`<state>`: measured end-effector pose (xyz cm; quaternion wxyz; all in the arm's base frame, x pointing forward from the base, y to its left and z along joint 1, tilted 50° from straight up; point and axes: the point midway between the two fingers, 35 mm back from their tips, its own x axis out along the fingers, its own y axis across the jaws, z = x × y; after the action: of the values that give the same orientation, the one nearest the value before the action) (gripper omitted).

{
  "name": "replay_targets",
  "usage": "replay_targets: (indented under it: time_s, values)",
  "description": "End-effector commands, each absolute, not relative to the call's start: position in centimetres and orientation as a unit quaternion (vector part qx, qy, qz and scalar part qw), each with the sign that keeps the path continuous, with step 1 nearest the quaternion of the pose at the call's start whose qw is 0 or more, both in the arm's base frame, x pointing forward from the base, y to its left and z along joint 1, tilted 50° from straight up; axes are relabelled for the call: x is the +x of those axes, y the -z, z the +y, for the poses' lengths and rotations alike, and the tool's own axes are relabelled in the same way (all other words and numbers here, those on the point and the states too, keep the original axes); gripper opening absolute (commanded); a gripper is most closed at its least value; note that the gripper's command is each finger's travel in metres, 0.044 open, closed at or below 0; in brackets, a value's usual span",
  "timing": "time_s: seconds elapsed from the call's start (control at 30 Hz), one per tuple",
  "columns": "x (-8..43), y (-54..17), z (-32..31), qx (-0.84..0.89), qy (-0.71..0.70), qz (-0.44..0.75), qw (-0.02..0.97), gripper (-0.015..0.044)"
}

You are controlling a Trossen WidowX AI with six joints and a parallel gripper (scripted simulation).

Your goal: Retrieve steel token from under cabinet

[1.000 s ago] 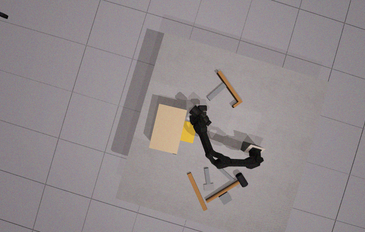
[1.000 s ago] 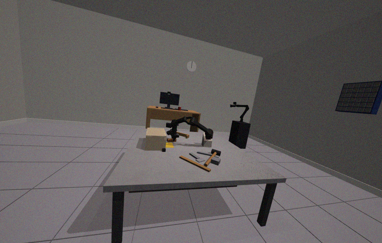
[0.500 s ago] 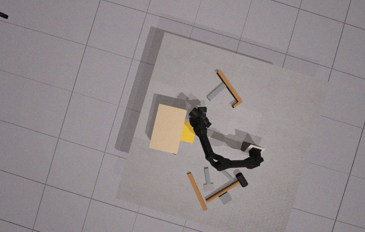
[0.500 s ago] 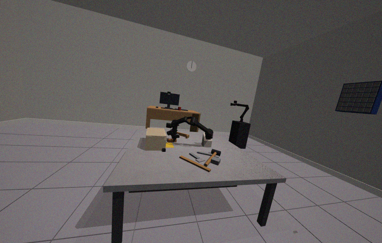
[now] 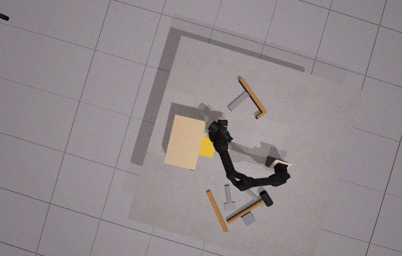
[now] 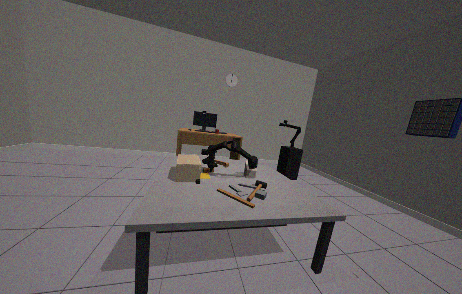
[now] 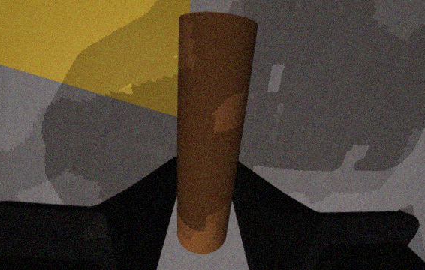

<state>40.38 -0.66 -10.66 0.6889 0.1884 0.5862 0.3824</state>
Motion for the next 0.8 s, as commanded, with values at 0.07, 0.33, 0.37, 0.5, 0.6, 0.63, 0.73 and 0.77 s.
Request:
replay_targets:
  time_s: [0.07,0.33,0.37,0.5,0.6,0.63,0.73,0.77]
  values:
    - [40.2,9.9,0.1,0.193,-0.387,0.583,0.688,0.0000]
    - [40.1,9.5,0.5,0.193,-0.387,0.583,0.688,0.0000]
    - [40.0,9.4,0.6,0.193,-0.387,0.583,0.688,0.0000]
    - [40.0,9.2,0.7,0.193,-0.387,0.583,0.688,0.0000]
    - [39.9,9.1,0.9,0.193,-0.387,0.583,0.688,0.0000]
    - [39.9,9.0,0.9,0.193,-0.387,0.583,0.688,0.0000]
    - [39.8,8.9,1.1,0.193,-0.387,0.583,0.688,0.0000]
    - [39.8,8.8,1.1,0.193,-0.387,0.583,0.688,0.0000]
